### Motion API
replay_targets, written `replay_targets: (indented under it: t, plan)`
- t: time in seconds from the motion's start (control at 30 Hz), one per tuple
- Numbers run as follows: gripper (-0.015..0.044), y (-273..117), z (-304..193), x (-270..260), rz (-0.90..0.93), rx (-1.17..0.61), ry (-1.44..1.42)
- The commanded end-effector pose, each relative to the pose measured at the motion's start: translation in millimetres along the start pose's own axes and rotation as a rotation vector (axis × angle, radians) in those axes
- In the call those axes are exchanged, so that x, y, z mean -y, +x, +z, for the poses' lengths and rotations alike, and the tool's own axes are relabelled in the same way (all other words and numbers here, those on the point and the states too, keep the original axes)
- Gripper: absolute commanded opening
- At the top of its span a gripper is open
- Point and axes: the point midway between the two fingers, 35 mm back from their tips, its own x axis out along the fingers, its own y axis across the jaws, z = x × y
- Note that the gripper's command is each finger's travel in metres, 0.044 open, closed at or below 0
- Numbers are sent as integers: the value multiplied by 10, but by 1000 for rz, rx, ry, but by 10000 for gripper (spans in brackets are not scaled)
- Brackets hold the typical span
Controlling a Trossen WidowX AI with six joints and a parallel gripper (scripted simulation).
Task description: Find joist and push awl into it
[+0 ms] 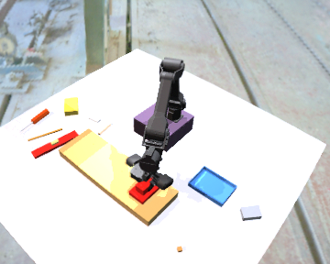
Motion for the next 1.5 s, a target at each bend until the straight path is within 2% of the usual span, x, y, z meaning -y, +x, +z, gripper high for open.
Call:
replay_targets:
  t: [0.0, 0.17, 0.6, 1.47]
  plan:
    - [0, 2, -3, -198, 10, -2, -1]
    - [0, -2, -3, -369, 11, -2, -1]
    - [0, -3, -4, -336, 10, -2, -2]
    - [0, 14, 2, 699, 2, -2, -3]
